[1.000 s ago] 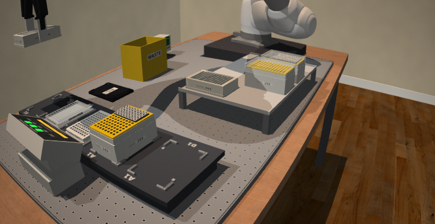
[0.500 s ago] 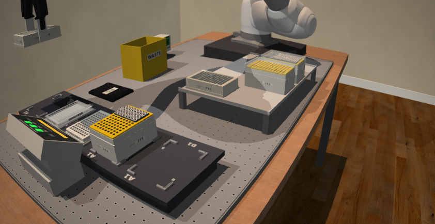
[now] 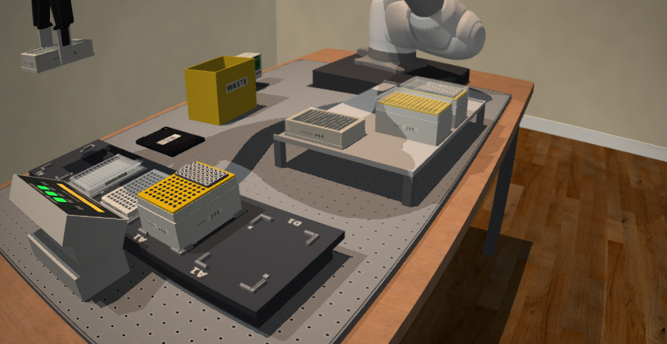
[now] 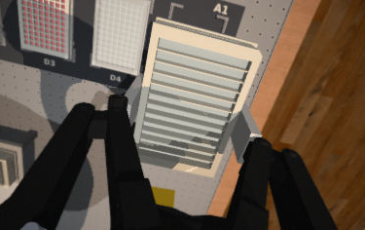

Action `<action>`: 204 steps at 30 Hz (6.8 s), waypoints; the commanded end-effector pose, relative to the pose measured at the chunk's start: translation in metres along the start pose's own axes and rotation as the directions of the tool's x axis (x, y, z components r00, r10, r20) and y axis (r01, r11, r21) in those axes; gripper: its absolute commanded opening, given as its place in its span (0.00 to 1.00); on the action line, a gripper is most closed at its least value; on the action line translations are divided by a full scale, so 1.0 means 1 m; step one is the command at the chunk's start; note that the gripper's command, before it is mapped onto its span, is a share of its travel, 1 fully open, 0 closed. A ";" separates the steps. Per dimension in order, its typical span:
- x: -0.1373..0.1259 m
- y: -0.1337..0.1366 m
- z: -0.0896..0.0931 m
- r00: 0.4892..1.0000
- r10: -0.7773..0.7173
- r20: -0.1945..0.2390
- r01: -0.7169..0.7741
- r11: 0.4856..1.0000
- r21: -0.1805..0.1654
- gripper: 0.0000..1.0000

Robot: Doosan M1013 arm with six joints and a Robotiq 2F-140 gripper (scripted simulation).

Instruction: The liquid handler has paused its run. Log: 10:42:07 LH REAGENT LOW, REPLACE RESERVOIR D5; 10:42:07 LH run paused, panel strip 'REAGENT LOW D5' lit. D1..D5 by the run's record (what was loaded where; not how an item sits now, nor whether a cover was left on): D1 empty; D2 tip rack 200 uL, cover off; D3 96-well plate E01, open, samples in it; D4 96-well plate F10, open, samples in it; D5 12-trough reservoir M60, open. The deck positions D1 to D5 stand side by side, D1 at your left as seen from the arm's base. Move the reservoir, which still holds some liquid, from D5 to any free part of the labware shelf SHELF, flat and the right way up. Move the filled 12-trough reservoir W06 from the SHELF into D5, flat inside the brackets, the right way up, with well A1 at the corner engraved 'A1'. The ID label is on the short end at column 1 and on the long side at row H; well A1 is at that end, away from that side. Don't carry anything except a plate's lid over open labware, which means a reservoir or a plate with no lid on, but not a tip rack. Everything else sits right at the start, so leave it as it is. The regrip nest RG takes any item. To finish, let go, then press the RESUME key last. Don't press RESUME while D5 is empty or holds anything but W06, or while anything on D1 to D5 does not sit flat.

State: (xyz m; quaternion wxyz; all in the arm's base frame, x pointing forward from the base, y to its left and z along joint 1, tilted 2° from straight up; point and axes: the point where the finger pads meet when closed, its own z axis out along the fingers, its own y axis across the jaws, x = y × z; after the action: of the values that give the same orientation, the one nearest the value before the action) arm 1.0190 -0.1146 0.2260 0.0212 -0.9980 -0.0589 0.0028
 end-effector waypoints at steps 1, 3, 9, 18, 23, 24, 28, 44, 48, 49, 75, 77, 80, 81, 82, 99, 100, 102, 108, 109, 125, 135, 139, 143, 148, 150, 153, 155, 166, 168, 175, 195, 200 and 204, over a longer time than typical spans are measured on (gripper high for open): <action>0.000 0.000 0.001 1.000 0.000 0.000 0.000 1.000 0.000 0.00; 0.000 0.000 0.005 1.000 0.000 0.000 0.000 1.000 0.000 0.00; 0.000 0.000 0.015 1.000 0.000 0.000 0.000 1.000 0.000 0.00; 0.000 0.000 0.026 1.000 0.000 0.000 0.000 1.000 0.000 0.00; 0.000 0.000 0.035 1.000 0.000 0.000 0.000 1.000 0.000 0.00; 0.000 0.000 0.036 1.000 0.000 0.000 0.000 1.000 0.000 0.00; 0.000 0.000 0.043 1.000 0.000 0.000 0.000 1.000 0.000 0.00; 0.000 0.000 0.066 1.000 0.000 0.000 0.000 1.000 0.000 0.00; 0.000 0.000 0.071 1.000 0.000 0.000 0.000 1.000 0.000 0.00; 0.000 0.000 0.071 1.000 0.000 0.000 0.000 1.000 0.000 0.00; 0.000 0.000 0.111 1.000 0.000 0.000 0.000 1.000 0.000 0.00; 0.000 0.000 0.115 1.000 0.000 0.000 0.000 1.000 0.000 0.00; 0.000 0.000 0.120 1.000 0.000 0.000 0.000 1.000 0.000 0.00; 0.000 0.000 0.121 1.000 0.000 0.000 0.000 1.000 0.000 0.00; 0.000 0.000 0.121 1.000 0.000 0.000 0.000 1.000 0.000 0.00; 0.000 0.000 0.146 1.000 0.000 0.000 0.000 1.000 0.000 0.00; 0.000 0.000 0.146 1.000 0.000 0.000 0.000 1.000 0.000 0.00; 0.000 0.000 0.150 1.000 0.000 0.000 0.000 1.000 0.000 0.00; 0.000 0.000 0.160 1.000 0.000 0.000 0.000 1.000 0.000 0.00; 0.000 0.000 0.161 1.000 0.000 0.000 0.000 1.000 0.000 0.00; 0.000 0.000 0.185 1.000 0.000 0.000 0.000 1.000 0.000 0.00; 0.000 0.000 0.197 1.000 0.000 0.000 0.000 1.000 0.000 0.00; 0.000 0.000 0.197 1.000 0.000 0.000 0.000 1.000 0.000 0.00; 0.000 0.000 0.197 1.000 0.000 0.000 0.000 1.000 0.000 0.00; 0.000 0.000 0.197 1.000 0.000 0.000 0.000 1.000 0.000 0.00; 0.000 0.000 0.197 1.000 0.000 0.000 0.000 1.000 0.000 0.00; 0.000 0.000 0.197 1.000 0.000 0.000 0.000 1.000 0.000 0.00; 0.000 0.000 0.197 1.000 0.000 0.000 0.000 1.000 0.000 0.00; 0.000 0.000 0.197 1.000 0.000 0.000 0.000 1.000 0.000 0.00; 0.000 0.000 0.197 1.000 0.000 0.000 0.000 1.000 0.000 0.00; 0.000 0.000 0.200 1.000 0.000 0.000 0.000 1.000 0.000 0.00; 0.000 0.000 0.206 1.000 0.000 0.000 0.000 1.000 0.000 0.00; 0.000 0.000 0.207 1.000 0.000 0.000 0.000 1.000 0.000 0.00; 0.000 0.000 0.208 1.000 0.000 0.000 0.000 1.000 0.000 0.00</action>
State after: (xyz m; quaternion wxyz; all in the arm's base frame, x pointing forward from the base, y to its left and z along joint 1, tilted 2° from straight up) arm 1.0173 -0.1058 0.0183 0.0212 -0.9980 -0.0589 0.0027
